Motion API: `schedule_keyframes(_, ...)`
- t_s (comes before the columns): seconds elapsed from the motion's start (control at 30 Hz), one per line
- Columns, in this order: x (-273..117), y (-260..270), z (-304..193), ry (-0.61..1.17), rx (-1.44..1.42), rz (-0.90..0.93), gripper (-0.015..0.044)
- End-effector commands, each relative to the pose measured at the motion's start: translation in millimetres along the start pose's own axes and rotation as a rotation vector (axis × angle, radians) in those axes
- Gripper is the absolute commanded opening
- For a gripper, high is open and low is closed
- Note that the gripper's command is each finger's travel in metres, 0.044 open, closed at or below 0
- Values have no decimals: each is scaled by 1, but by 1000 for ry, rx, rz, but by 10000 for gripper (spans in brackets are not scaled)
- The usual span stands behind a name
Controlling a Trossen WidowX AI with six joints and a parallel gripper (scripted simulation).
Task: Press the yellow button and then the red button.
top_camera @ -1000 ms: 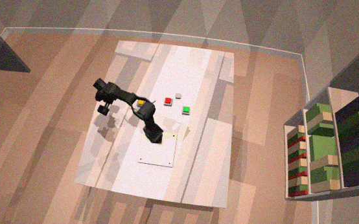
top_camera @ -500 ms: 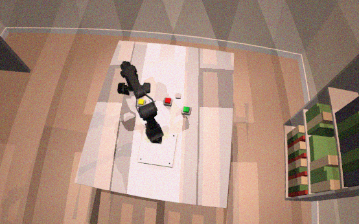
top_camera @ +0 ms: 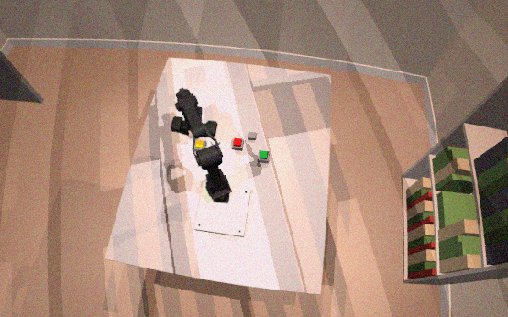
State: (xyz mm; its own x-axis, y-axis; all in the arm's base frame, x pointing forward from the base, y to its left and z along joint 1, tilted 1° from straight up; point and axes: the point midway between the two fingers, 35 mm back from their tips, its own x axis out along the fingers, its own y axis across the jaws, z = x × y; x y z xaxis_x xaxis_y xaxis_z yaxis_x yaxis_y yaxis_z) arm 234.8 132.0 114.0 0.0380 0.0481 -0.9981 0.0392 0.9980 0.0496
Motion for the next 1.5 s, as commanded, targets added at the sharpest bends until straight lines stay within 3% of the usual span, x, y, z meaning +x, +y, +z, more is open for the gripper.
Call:
schedule_keyframes(0.0, 36, -5, -6, 24, 9, -19, 190)
schedule_keyframes(0.23, 36, -5, -6, 24, 9, -19, 20)
schedule_keyframes(1.47, 68, -5, -6, 25, 9, -19, 20)
